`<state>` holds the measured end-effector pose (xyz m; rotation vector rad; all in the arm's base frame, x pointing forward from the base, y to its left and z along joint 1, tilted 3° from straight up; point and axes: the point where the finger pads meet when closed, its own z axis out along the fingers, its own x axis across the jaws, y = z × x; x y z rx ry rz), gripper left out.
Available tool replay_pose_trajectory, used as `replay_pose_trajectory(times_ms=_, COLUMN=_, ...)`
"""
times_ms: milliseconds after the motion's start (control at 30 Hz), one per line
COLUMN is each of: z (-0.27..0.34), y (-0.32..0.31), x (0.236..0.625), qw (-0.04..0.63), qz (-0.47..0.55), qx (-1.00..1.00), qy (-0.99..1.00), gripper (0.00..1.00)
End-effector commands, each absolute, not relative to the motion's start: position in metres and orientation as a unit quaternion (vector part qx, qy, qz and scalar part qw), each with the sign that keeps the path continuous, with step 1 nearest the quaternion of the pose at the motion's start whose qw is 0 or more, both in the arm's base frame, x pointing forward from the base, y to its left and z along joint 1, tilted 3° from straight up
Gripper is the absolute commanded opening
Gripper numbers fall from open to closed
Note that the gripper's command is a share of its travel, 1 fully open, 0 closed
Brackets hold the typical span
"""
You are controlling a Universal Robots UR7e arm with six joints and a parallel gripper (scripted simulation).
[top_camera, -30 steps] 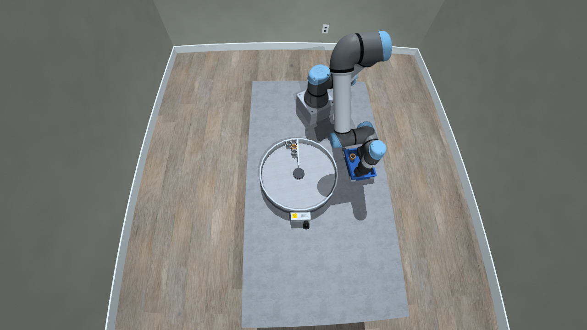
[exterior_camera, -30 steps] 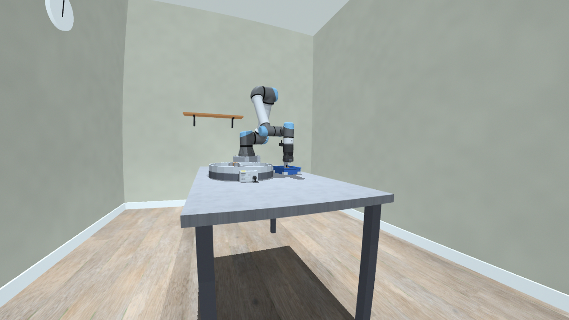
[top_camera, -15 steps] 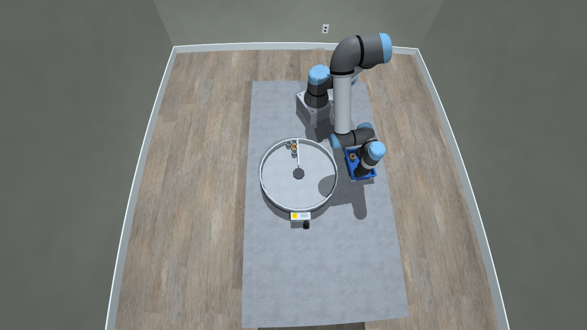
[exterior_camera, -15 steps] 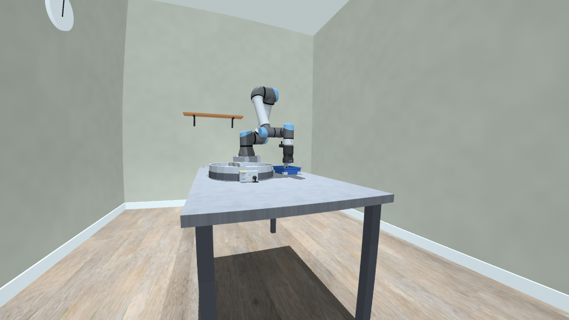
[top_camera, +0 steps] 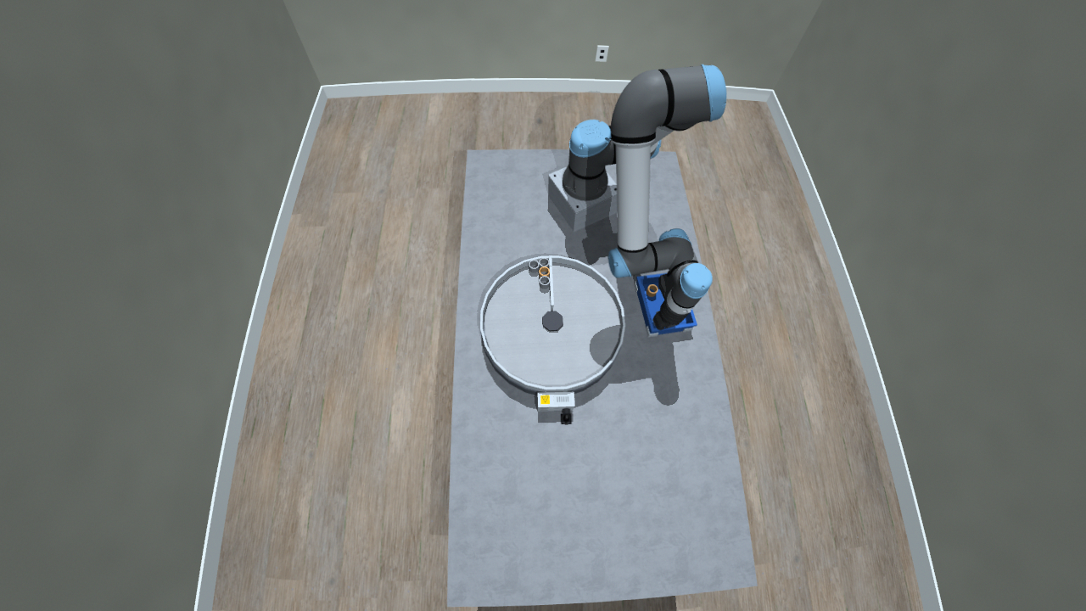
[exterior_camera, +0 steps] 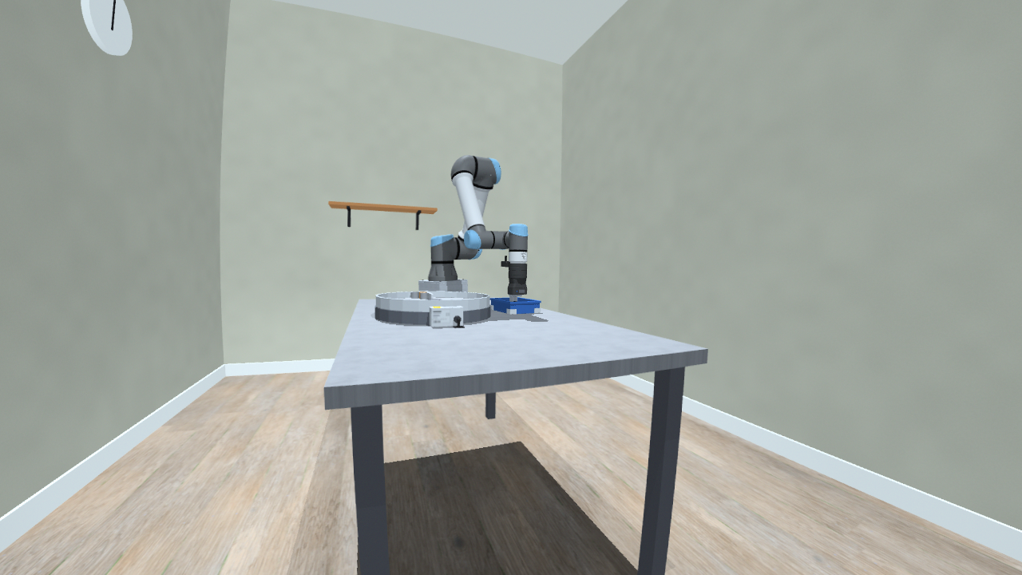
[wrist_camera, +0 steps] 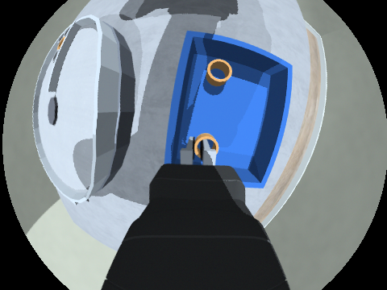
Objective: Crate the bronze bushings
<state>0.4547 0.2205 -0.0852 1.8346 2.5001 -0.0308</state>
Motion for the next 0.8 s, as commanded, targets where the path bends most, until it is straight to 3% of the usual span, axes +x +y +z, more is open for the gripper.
replay_pose_trajectory(times_ms=0, z=-0.0848, y=0.2207, x=0.4555, qw=0.021, qz=-0.009, qx=0.591, qy=0.806, gripper=0.00)
replay_pose_trajectory(times_ms=733, z=-0.0879, y=0.2206, x=0.4555, qw=0.021, qz=-0.009, qx=0.591, qy=0.806, gripper=0.00)
replay_pose_trajectory(times_ms=767, z=-0.0879, y=0.2206, x=0.4555, qw=0.021, qz=-0.009, qx=0.591, qy=0.806, gripper=0.42)
